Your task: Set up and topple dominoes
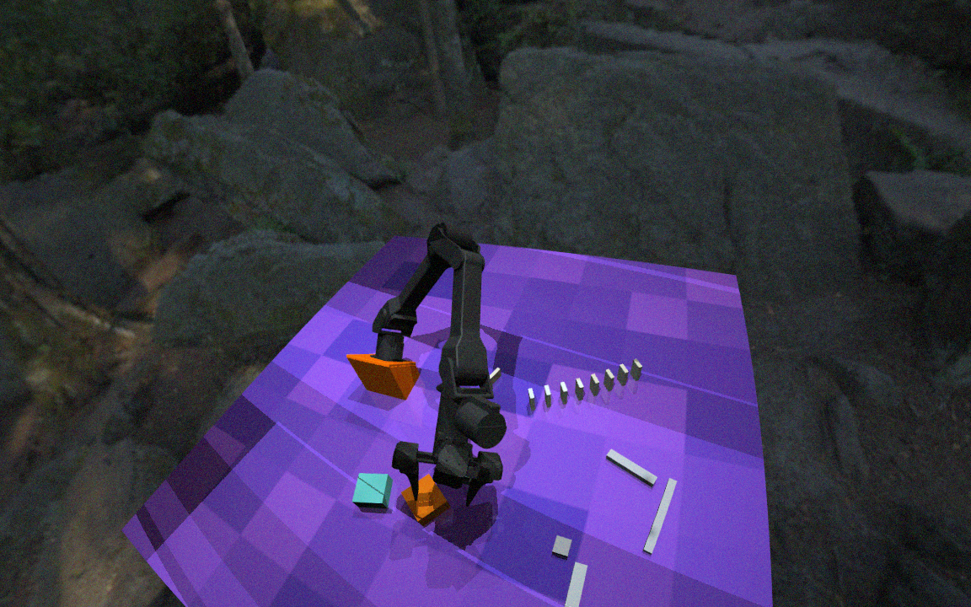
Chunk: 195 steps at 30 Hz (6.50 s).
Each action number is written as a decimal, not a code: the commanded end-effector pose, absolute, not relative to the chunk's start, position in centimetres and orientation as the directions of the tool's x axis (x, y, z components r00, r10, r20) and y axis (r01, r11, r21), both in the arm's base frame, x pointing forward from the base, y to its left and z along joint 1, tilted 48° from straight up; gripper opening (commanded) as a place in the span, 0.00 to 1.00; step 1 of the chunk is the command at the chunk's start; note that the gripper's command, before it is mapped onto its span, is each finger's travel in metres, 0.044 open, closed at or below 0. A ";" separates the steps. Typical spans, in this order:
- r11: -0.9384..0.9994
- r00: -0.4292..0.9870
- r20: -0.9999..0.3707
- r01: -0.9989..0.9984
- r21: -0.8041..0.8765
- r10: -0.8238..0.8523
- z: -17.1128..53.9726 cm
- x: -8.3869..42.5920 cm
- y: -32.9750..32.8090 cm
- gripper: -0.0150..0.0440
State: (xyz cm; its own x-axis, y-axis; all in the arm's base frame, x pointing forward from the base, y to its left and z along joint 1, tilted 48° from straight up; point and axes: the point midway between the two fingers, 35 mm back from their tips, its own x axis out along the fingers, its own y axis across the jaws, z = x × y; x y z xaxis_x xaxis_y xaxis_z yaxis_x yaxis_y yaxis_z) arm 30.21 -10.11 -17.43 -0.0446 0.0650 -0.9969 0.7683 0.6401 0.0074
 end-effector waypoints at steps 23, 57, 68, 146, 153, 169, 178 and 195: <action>0.511 -0.170 -0.689 0.794 0.327 0.705 -10.3 31.0 -9.6 1.00; 0.510 -0.170 -0.686 0.794 0.330 0.707 -15.3 29.7 -4.4 0.44; 0.511 -0.170 -0.687 0.794 0.329 0.706 -14.7 30.1 -5.2 0.44; 0.482 -0.173 -0.678 -0.581 0.656 0.714 -1.4 31.0 8.9 0.52; 0.482 -0.173 -0.678 -0.581 0.656 0.714 -1.4 31.0 8.9 0.84; 0.485 -0.176 -0.684 -0.583 0.652 0.708 7.1 33.2 -0.2 1.00; 0.405 -0.175 -0.685 -0.694 0.595 0.707 7.7 31.7 1.7 1.00; 0.021 -0.176 -0.678 -0.962 0.272 0.714 7.7 23.9 9.1 1.00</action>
State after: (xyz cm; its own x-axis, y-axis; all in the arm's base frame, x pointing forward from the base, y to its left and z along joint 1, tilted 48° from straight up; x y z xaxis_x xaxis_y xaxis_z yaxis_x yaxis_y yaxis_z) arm 24.11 8.67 7.90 -0.1794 0.7115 -0.6794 -0.9592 0.0270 0.2816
